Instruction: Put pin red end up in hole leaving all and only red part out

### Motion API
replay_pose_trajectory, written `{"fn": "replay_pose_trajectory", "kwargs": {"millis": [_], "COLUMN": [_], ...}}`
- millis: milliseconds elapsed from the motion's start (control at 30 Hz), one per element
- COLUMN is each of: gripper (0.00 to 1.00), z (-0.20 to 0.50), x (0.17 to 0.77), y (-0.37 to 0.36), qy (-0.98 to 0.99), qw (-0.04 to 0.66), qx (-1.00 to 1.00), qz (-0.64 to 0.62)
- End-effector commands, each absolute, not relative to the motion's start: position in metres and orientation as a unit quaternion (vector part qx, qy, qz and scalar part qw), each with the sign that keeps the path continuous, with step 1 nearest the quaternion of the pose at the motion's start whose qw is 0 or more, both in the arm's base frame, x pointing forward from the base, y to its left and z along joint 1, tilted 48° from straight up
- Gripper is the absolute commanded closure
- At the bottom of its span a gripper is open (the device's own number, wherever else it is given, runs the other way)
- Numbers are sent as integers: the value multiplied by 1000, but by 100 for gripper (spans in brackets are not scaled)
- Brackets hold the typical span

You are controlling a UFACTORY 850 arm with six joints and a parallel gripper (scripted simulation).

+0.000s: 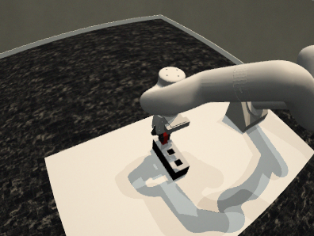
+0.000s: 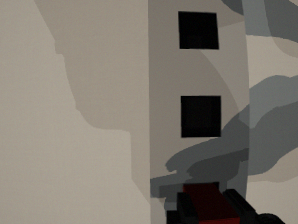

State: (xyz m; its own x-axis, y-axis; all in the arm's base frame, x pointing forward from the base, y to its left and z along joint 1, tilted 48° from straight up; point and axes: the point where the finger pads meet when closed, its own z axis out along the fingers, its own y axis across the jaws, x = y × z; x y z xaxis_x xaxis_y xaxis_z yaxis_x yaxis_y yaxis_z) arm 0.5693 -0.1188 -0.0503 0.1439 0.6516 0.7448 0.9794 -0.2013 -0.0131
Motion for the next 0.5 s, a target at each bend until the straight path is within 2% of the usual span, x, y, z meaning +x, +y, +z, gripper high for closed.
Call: {"fn": "replay_pose_trajectory", "kwargs": {"millis": [0, 467], "gripper": [100, 100], "z": [-50, -52], "x": [570, 570], "y": [-120, -117], "qy": [-575, -575], "qw": [262, 261], "qx": [-709, -709], "qz": [-313, -313]}}
